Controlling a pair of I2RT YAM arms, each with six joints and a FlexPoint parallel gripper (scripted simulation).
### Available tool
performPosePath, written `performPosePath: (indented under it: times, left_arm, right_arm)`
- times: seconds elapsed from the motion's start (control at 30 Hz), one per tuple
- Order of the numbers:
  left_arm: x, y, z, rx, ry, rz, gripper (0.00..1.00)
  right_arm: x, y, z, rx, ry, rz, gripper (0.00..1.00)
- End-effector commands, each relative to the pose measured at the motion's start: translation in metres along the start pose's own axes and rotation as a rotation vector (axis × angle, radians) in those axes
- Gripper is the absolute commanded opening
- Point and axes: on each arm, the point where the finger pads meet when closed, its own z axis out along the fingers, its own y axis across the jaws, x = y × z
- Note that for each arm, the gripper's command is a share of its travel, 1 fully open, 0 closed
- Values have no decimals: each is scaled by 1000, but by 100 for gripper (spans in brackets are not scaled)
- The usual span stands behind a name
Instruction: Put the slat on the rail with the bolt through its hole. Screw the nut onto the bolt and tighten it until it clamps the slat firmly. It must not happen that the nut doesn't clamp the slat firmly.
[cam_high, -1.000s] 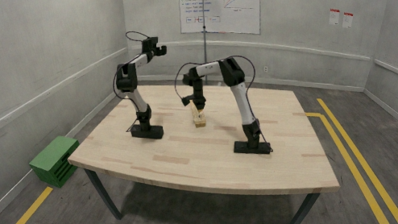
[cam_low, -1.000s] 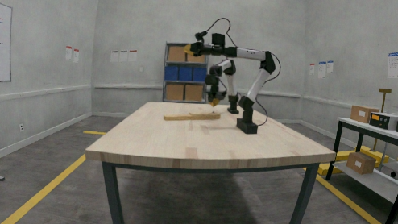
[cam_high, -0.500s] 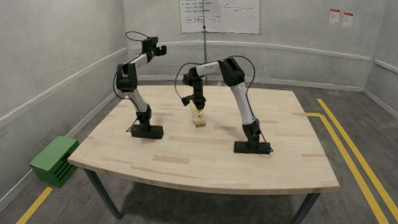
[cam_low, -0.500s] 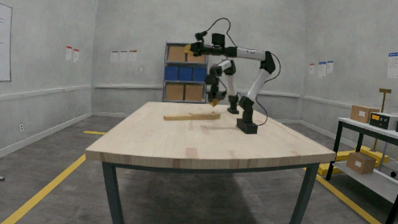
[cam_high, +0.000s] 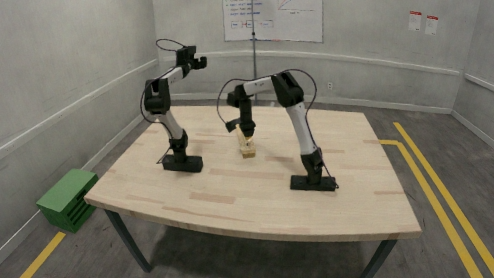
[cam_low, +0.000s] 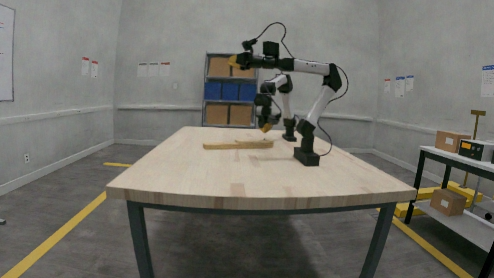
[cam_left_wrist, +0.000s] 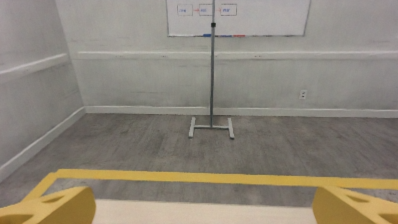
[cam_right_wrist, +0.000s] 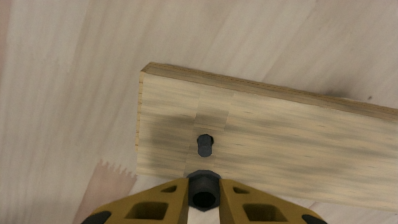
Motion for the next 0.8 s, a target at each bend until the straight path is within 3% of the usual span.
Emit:
performPosePath:
  times: [0.0,0.77]
  left_arm:
    - [-7,-2,-2,10,-20,1,100]
    - [-7,-2,-2,10,-20,1,100]
  right_arm:
    - [0,-1,6,6,-3,7,14]
    - [0,-2,21,5,-3,7,14]
